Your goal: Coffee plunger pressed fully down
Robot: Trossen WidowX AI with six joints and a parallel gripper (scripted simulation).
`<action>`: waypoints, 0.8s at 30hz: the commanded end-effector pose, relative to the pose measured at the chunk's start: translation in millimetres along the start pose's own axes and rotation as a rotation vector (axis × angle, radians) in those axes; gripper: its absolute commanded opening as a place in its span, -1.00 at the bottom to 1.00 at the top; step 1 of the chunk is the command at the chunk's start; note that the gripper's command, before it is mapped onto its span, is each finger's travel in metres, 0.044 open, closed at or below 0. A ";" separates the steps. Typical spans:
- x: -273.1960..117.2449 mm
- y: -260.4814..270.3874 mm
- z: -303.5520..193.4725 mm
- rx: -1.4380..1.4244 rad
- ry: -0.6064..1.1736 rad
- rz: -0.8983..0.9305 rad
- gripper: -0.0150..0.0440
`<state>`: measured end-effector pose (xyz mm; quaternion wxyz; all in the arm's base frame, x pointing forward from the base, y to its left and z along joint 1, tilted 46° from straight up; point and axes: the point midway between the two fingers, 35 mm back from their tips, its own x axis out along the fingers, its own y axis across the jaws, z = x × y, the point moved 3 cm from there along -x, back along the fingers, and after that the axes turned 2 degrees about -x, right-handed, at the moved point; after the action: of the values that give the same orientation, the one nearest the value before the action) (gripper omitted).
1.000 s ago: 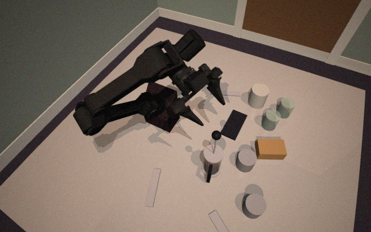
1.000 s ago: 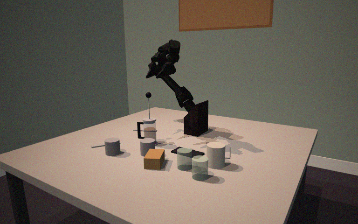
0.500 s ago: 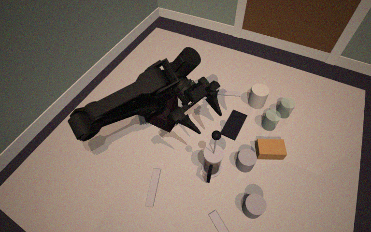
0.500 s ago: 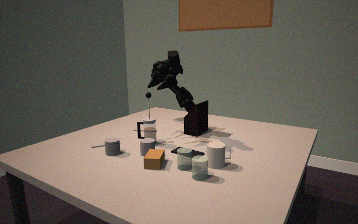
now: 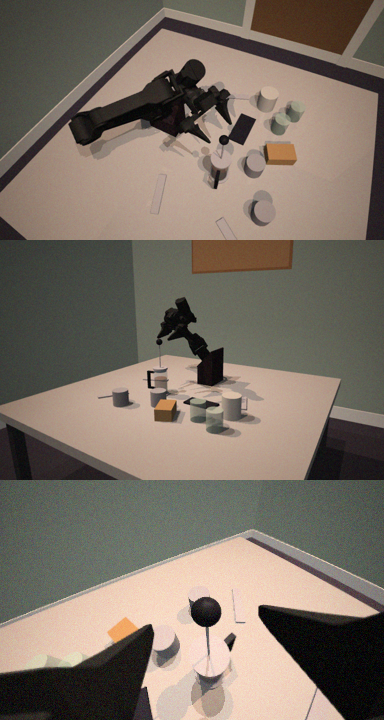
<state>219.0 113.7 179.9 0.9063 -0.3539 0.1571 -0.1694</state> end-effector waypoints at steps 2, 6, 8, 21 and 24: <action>7.4 1.2 -0.7 -0.003 0.003 0.006 1.00; 13.4 0.8 -0.5 -0.003 0.001 0.006 1.00; 16.3 0.3 -0.3 -0.003 -0.002 0.005 1.00; 27.0 -3.5 0.6 -0.006 -0.016 -0.004 0.64; 27.0 -3.5 0.6 -0.006 -0.016 -0.004 0.38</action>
<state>242.4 100.0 178.5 0.9060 -0.3571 0.1499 -0.1707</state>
